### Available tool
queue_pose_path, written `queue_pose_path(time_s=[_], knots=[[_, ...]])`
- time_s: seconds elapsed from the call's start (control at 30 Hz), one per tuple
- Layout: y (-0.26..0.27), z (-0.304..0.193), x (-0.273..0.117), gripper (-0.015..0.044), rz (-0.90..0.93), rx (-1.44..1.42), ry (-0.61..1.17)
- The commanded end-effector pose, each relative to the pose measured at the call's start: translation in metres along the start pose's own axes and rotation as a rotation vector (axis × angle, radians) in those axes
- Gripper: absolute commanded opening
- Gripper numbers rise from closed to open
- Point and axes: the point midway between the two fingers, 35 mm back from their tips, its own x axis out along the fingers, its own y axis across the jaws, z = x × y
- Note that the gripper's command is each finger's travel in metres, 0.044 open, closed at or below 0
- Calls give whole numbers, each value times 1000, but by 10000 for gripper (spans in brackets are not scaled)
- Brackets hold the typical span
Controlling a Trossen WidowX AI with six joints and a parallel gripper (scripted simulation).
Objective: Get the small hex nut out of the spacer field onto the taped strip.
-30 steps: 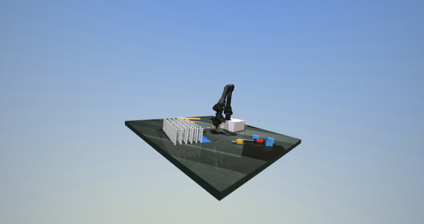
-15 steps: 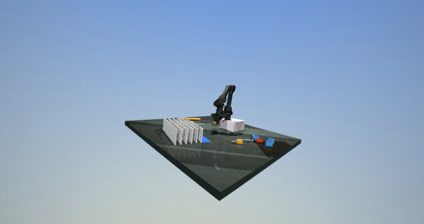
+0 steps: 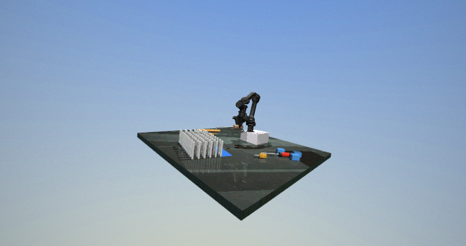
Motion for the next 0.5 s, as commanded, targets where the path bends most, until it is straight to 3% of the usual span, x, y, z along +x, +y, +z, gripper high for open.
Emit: queue_pose_path(time_s=[0.0, 0.47], knots=[[2, -1, 2, 0, 8, 20, -3], [45, -44, -4, 0, 123, 457, 20]])
